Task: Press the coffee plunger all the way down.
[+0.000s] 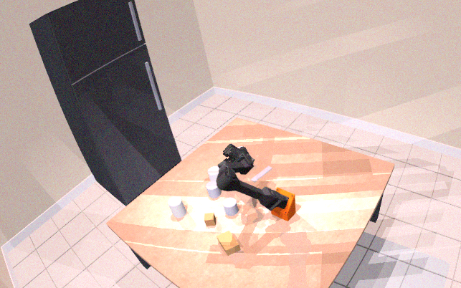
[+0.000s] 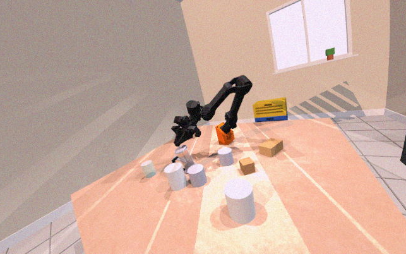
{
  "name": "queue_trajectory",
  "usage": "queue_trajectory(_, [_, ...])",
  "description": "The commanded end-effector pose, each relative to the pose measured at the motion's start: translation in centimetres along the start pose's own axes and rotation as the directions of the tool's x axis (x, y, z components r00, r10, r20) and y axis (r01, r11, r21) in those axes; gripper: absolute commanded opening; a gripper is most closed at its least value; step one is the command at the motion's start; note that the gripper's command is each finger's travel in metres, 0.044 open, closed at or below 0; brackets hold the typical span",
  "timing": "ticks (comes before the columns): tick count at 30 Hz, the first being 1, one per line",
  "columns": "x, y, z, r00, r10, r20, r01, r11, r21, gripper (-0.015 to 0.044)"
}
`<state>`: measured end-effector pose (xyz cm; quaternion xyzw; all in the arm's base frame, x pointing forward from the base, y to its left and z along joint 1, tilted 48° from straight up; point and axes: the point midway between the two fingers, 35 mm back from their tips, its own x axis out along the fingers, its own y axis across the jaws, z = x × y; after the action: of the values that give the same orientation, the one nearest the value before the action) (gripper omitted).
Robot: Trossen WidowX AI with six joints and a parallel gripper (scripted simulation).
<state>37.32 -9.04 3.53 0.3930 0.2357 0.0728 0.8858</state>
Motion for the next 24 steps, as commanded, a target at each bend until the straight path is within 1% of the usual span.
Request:
queue_trajectory(1, [0.29, 0.01, -0.61, 1.000, 0.002, -0.021, -0.002, 1.000, 0.009, 0.0116])
queue_trajectory(19, [0.35, -0.03, -0.56, 1.000, 0.002, -0.021, -0.002, 1.000, 0.009, 0.0116])
queue_trajectory(20, [0.09, -0.05, -0.03, 1.000, 0.001, -0.003, -0.001, 1.000, 0.002, 0.0116])
queue_trajectory(24, [0.09, -0.05, -0.03, 1.000, 0.001, -0.003, -0.001, 1.000, 0.002, 0.0116])
